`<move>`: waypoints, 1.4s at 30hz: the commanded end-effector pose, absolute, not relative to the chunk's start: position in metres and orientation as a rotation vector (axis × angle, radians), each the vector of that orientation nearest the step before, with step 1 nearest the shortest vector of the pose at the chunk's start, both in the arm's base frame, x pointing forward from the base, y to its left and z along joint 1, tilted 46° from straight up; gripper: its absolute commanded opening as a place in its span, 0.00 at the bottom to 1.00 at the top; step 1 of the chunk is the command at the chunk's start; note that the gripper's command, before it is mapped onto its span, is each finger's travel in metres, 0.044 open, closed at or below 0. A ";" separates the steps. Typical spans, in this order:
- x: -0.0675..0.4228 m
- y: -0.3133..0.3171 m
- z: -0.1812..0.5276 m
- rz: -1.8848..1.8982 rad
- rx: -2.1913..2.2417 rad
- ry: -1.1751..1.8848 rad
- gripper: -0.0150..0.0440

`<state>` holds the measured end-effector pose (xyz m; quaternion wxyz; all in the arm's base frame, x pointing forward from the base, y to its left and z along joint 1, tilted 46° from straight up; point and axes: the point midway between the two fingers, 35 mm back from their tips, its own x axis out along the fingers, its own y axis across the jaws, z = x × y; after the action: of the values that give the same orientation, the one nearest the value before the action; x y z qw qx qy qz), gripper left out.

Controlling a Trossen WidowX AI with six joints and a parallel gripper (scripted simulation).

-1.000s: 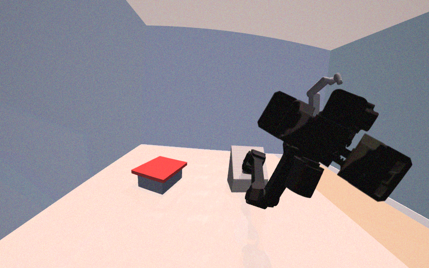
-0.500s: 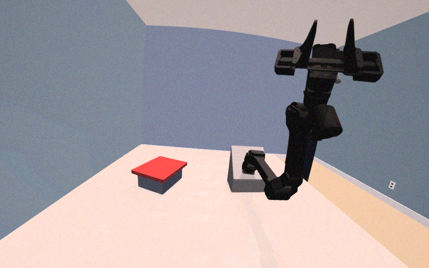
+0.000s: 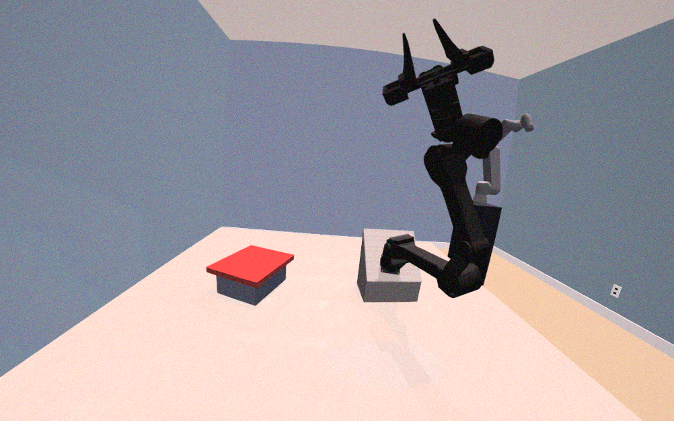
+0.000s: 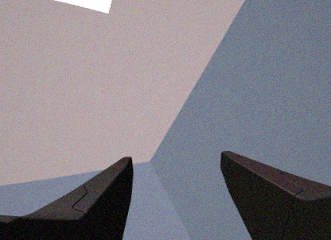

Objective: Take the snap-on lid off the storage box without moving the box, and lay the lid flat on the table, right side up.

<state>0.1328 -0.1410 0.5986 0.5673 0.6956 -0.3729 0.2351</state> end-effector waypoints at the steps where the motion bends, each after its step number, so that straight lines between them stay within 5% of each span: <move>1: 0.162 -0.169 0.566 0.471 1.766 -0.823 0.65; 13: 0.259 -0.203 0.444 0.163 2.079 -0.546 0.65; 26: 0.339 -0.154 0.281 -0.206 2.312 -0.036 0.65; 42: 0.334 -0.038 0.109 -0.643 2.321 0.655 0.65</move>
<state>0.3452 -0.0646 0.1425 0.3335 0.8986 0.1906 -0.2118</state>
